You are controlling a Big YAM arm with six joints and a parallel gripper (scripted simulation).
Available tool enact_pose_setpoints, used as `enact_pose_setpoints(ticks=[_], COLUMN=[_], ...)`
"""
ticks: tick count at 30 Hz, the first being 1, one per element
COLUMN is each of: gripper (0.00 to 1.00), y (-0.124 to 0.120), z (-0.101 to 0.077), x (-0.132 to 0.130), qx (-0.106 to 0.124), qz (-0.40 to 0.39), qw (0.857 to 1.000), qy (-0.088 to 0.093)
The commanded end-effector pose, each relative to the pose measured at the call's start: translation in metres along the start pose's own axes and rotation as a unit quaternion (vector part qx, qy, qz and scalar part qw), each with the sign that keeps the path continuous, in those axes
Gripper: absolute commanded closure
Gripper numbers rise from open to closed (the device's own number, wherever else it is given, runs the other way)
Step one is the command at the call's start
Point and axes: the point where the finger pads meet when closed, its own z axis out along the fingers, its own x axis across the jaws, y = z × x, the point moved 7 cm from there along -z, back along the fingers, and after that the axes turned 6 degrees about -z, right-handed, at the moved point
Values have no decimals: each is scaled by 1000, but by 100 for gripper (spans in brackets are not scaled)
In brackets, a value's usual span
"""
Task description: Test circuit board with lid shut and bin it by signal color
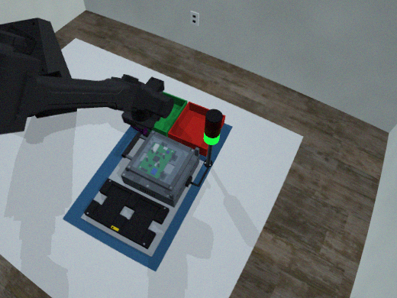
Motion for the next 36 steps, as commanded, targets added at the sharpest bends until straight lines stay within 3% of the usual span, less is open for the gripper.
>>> enact_pose_setpoints(ticks=[1, 30, 33, 34, 35, 36], gripper=[100, 100, 100, 100, 100, 100], y=[-3, -3, -3, -10, 1, 1], z=[10, 9, 6, -2, -15, -20], x=[-3, -3, -2, -8, -10, -6], qx=[-2, -2, -2, -1, -7, -6], qz=[6, 9, 12, 20, 8, 5], qw=[1000, 1000, 1000, 1000, 1000, 1000], qy=[1, 1, 5, -2, -12, -10])
